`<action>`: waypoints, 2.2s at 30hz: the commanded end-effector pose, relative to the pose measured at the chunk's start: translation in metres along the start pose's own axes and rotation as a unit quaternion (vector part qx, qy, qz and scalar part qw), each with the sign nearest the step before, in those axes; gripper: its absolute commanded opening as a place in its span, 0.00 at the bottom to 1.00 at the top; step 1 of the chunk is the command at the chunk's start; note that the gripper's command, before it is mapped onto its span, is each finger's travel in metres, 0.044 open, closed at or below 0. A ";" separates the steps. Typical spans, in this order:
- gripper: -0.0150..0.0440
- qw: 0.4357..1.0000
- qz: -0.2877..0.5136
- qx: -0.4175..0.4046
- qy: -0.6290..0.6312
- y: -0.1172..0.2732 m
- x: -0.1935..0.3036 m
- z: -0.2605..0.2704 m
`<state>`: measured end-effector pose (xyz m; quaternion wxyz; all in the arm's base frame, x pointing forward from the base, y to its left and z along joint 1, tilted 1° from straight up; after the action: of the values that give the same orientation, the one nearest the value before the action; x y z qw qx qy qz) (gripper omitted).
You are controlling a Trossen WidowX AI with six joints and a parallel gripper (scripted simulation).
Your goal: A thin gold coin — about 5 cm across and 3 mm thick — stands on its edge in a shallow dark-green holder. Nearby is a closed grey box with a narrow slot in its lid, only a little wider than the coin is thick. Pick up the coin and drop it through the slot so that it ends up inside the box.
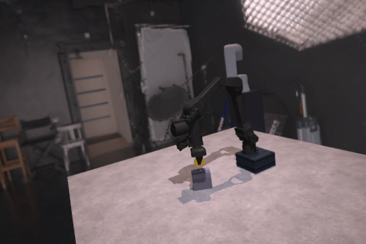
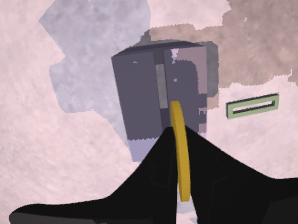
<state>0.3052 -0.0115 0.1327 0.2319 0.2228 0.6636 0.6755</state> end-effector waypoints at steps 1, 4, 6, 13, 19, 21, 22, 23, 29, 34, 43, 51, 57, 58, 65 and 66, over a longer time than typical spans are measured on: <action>0.25 1.000 -0.001 -0.001 0.001 0.000 0.000 0.000; 0.25 1.000 -0.001 -0.001 0.001 0.001 0.000 0.000; 0.25 1.000 -0.001 -0.001 0.001 0.001 0.000 0.001; 0.25 1.000 -0.001 -0.001 -0.004 0.002 0.000 0.006; 0.25 1.000 0.000 0.000 -0.003 0.001 -0.001 0.006; 0.25 1.000 0.001 0.000 -0.002 0.001 0.001 0.005; 0.25 1.000 0.001 0.000 -0.002 0.001 0.001 0.005; 0.25 1.000 0.001 0.000 -0.002 0.001 0.001 0.005; 0.25 1.000 0.001 0.000 -0.002 -0.001 0.000 0.005; 0.25 1.000 0.001 0.000 -0.001 -0.004 0.000 0.005; 0.25 1.000 0.001 0.000 0.001 -0.009 0.001 0.004; 0.25 1.000 0.001 0.000 -0.001 -0.013 0.000 0.005; 0.25 1.000 0.001 0.000 -0.003 -0.016 0.000 0.005; 0.25 1.000 0.001 0.000 -0.003 -0.016 0.000 0.005; 0.34 1.000 0.000 0.000 -0.002 -0.017 0.000 0.005; 0.39 1.000 0.000 0.000 -0.002 -0.017 0.000 0.005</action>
<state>0.3085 -0.0075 0.1159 0.2332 0.2238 0.6628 0.6754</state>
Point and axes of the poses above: the point midway between the two fingers, 35 mm back from their tips, its own y axis back along the fingers, its own z axis across the jaws, x = y × z, the point moved 6 cm from there along y, back along the fingers, and after that the axes turned 8 degrees about -y, right-handed, at the moved point
